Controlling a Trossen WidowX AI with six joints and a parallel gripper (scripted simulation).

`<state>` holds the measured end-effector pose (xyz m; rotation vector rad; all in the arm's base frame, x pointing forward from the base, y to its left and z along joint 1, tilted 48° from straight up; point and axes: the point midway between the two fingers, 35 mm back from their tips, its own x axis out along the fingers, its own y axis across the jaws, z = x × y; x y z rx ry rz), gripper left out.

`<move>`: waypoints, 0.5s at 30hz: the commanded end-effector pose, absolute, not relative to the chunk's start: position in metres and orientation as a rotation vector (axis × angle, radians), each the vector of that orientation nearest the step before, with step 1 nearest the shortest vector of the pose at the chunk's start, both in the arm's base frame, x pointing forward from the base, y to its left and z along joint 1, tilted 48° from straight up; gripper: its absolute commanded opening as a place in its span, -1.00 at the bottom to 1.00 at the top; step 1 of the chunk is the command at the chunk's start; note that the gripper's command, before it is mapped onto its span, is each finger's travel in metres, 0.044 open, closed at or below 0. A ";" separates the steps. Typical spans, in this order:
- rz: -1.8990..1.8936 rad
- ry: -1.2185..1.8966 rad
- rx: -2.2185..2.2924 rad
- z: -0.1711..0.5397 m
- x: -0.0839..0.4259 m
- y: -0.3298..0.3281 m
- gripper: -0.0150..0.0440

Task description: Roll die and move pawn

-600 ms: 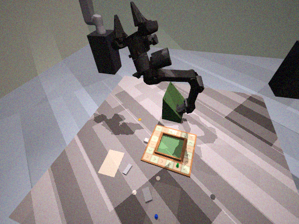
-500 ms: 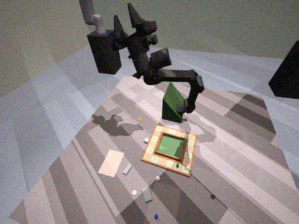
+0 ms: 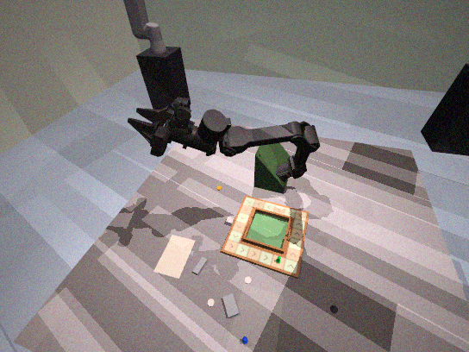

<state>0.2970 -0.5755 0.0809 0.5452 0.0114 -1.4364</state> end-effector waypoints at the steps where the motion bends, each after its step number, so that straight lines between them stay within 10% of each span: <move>1: -1.327 0.294 0.517 0.037 0.310 -0.550 0.44; 15: -0.480 1.213 0.487 -0.108 0.316 -0.360 0.44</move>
